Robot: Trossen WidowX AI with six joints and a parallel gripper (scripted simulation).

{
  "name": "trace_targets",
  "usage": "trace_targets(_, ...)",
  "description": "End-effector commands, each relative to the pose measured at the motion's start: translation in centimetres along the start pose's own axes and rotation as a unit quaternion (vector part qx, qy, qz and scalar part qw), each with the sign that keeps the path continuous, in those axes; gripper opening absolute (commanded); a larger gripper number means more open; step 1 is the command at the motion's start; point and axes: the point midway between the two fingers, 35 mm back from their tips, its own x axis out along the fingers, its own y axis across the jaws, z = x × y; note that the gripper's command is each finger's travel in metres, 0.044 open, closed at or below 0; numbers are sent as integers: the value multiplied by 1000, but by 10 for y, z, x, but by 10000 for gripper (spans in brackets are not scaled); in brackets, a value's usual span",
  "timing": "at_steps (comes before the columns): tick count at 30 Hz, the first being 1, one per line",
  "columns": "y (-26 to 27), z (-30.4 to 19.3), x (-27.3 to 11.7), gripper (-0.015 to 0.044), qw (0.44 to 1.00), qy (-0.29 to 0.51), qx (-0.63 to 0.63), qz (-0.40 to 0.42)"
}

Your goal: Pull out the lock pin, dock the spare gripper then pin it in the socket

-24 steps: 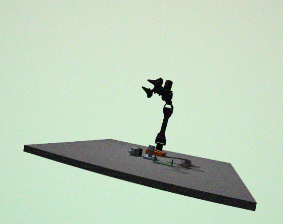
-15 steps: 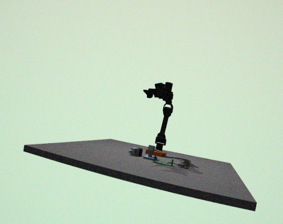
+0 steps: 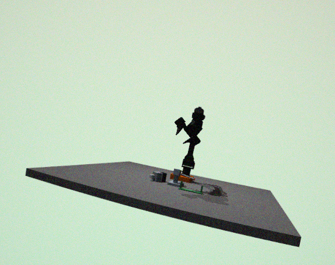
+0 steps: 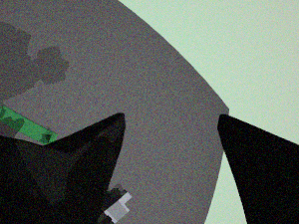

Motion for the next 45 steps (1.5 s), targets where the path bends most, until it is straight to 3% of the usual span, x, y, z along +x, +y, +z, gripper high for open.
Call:
trace_targets(1,78,-29,0,300,953,44,-228,195)
trace_targets(9,148,-73,-36,300,805,44,-412,426)
trace_targets(23,151,-75,-36,300,801,43,-414,430)
trace_targets(32,194,-103,5,300,801,43,-413,431)
trace_targets(45,205,-109,17,300,801,43,-413,431)
